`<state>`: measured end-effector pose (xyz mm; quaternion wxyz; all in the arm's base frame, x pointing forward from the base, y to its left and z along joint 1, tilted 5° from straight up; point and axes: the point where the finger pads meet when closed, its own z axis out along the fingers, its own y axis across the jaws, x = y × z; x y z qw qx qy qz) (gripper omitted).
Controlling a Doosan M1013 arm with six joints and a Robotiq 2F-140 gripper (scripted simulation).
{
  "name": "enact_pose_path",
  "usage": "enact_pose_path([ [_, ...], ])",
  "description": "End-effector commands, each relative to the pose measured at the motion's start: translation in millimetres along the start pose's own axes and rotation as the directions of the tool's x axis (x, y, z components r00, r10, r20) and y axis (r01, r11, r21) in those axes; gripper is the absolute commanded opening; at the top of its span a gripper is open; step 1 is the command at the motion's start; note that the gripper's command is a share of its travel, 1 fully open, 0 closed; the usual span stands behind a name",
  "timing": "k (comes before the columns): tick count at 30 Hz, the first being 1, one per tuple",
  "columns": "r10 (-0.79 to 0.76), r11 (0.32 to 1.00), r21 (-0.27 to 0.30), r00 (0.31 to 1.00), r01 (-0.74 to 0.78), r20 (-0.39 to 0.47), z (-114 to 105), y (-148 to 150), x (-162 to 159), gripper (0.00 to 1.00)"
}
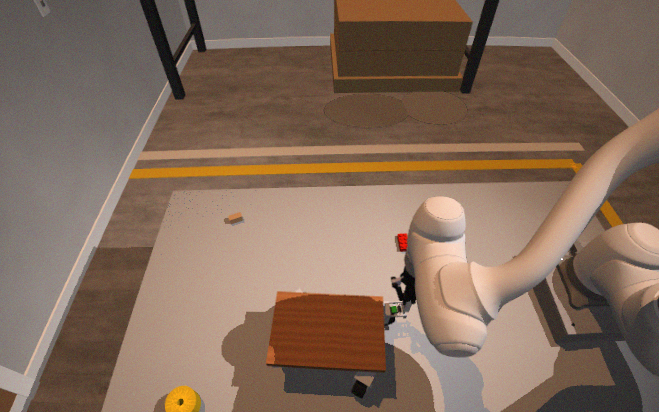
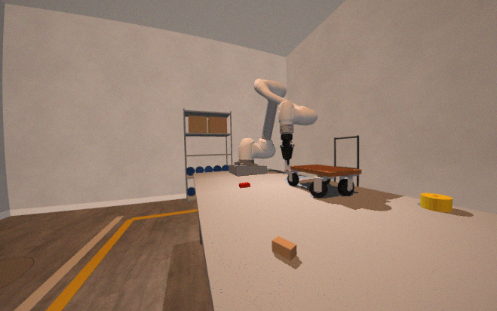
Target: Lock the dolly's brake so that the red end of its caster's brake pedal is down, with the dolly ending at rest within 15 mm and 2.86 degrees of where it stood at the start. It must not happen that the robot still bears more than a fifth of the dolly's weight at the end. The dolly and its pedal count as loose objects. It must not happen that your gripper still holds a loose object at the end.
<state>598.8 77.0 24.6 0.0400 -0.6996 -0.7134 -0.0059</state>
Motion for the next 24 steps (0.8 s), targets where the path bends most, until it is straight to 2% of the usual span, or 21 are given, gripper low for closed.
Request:
enact_pose_path([
  [1, 0.0, 1.0, 0.0, 1.0, 0.0, 0.0, -0.1, 0.0, 0.0, 0.0],
  [24, 0.0, 1.0, 0.0, 1.0, 0.0, 0.0, 2.6, 0.0, 0.0, 0.0],
])
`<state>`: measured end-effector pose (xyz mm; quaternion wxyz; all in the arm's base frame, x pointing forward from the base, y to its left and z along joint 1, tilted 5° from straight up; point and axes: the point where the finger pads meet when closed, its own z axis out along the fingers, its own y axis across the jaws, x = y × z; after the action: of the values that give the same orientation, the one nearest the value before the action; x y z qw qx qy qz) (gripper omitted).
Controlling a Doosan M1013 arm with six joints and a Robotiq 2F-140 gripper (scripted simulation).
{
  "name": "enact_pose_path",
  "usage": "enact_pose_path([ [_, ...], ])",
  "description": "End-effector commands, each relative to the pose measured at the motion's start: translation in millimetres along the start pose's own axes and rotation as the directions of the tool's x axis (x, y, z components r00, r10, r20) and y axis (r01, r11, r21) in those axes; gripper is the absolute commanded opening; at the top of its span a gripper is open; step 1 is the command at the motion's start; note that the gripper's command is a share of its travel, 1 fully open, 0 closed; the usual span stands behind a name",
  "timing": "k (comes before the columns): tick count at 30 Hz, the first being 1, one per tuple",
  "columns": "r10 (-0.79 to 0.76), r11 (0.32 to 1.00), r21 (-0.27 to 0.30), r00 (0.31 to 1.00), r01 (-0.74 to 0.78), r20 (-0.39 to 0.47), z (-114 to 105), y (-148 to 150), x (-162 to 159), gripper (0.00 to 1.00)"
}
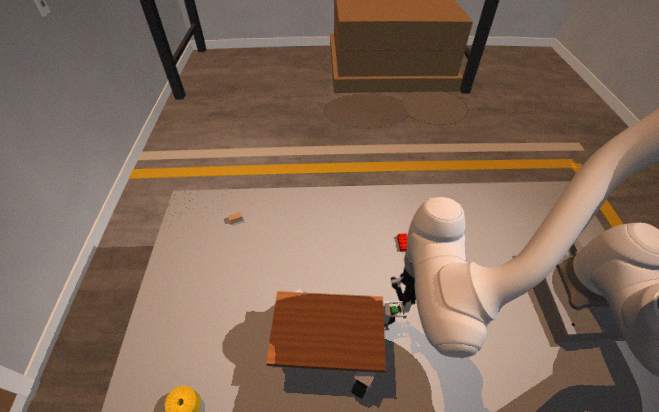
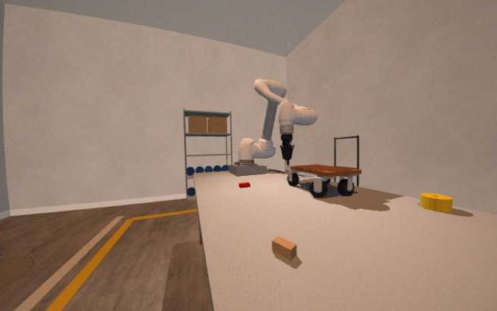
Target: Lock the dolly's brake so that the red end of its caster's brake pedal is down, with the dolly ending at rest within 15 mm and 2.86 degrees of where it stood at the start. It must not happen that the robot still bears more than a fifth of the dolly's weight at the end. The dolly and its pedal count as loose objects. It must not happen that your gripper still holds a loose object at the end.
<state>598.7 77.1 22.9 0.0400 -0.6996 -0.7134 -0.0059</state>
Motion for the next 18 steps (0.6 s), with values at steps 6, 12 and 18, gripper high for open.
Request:
enact_pose_path([
  [6, 0.0, 1.0, 0.0, 1.0, 0.0, 0.0, 3.7, 0.0, 0.0, 0.0],
  [12, 0.0, 1.0, 0.0, 1.0, 0.0, 0.0, 5.8, 0.0, 0.0, 0.0],
  [18, 0.0, 1.0, 0.0, 1.0, 0.0, 0.0, 8.5, 0.0, 0.0, 0.0],
])
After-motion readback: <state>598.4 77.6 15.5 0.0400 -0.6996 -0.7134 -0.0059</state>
